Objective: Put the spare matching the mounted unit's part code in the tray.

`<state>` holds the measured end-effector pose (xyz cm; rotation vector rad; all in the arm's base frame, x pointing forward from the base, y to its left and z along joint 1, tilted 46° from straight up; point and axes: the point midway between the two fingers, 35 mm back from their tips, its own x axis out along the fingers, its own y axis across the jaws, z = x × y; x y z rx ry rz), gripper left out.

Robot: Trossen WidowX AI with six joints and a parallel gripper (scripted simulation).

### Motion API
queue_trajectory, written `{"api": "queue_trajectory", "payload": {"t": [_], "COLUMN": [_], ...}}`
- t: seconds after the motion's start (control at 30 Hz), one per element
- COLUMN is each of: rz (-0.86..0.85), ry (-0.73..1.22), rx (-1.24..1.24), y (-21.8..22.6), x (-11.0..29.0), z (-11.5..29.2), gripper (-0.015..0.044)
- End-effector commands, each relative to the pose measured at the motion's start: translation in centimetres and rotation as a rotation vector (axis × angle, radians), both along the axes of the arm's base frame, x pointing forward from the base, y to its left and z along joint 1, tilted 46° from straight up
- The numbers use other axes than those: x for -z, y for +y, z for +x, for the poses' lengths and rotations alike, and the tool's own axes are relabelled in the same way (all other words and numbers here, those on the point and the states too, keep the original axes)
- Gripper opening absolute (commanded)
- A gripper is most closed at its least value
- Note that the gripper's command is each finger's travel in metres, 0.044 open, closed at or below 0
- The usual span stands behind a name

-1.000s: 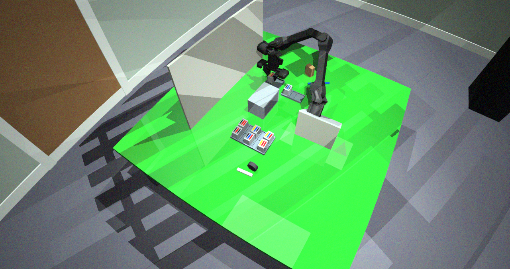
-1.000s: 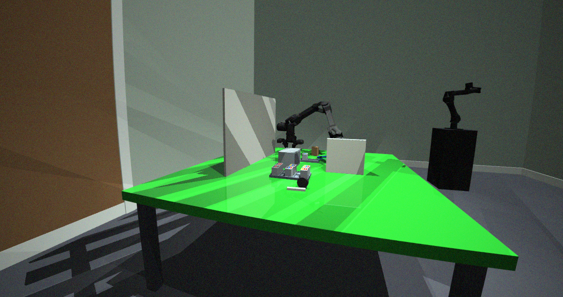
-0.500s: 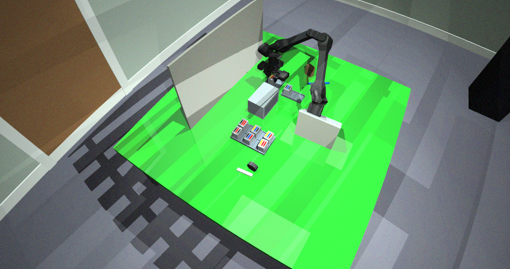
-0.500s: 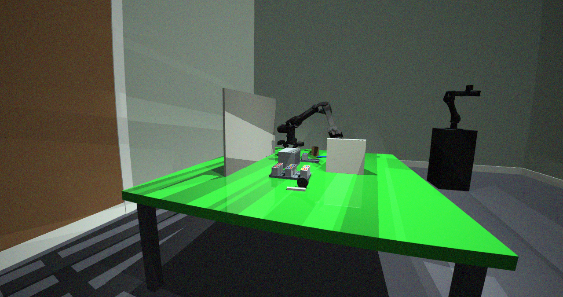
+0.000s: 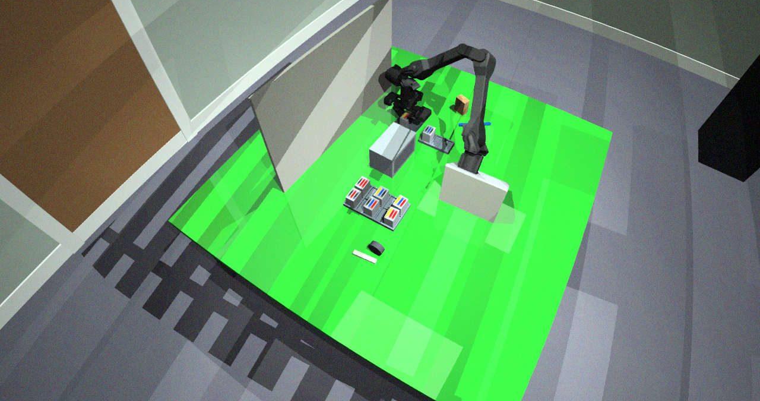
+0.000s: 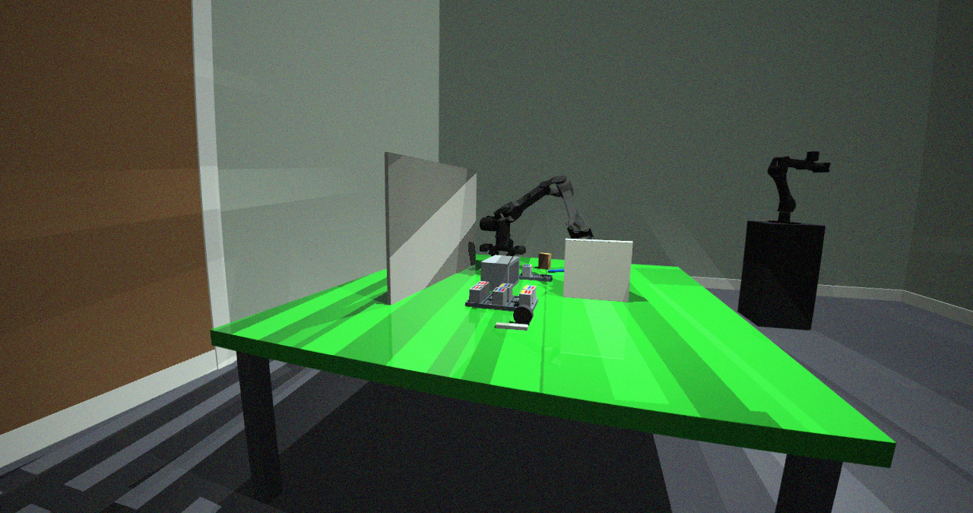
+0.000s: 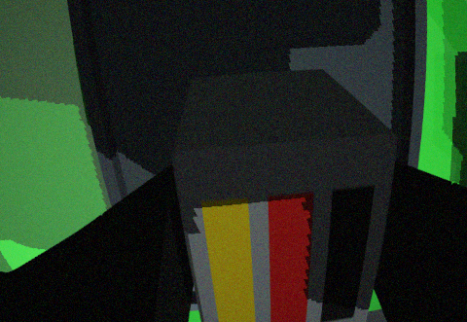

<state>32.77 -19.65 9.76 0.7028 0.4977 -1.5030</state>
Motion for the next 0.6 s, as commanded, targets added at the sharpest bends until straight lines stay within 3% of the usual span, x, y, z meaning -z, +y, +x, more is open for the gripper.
{"api": "queue_trajectory", "payload": {"t": [0.0, 0.23, 0.47, 0.57], "rz": [0.0, 0.0, 0.011, 0.009], "ry": [-0.001, -0.001, 0.005, 0.006], "rx": [0.001, 0.001, -0.002, -0.003], "y": [0.0, 0.0, 6.9, 7.7], "x": [0.0, 0.0, -6.4, -7.3], "z": [0.0, 0.0, -0.2, -0.4], "gripper": [0.0263, 0.044, 0.044, 0.044]}}
